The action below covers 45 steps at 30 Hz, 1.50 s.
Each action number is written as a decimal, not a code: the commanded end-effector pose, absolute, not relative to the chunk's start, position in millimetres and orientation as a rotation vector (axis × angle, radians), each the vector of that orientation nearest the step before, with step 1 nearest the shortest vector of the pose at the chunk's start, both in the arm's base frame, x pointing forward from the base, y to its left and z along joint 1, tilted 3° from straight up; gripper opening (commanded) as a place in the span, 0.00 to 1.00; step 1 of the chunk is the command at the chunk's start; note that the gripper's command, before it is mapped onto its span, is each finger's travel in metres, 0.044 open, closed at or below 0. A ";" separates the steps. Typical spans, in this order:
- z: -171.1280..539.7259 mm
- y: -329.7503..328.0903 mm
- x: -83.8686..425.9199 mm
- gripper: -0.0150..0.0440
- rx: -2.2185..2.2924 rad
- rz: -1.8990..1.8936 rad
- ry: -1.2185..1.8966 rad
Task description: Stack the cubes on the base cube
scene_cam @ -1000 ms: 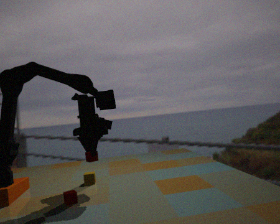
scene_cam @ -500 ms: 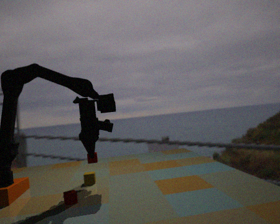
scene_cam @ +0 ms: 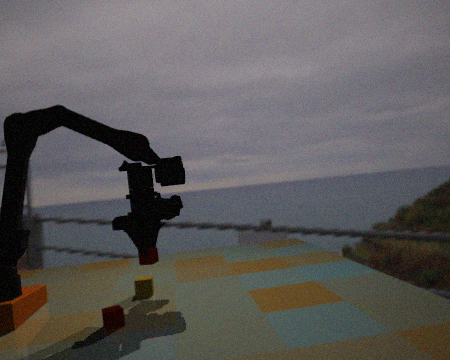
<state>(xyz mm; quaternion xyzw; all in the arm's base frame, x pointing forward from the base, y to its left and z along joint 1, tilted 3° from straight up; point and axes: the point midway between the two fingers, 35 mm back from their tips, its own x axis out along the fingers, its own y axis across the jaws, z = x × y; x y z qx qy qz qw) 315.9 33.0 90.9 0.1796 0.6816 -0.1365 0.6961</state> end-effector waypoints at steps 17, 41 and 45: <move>81.0 57.4 309.5 0.43 0.699 -0.595 1.475; 55.3 57.9 310.2 0.43 0.704 -0.600 1.474; 55.3 57.9 310.2 0.43 0.704 -0.600 1.474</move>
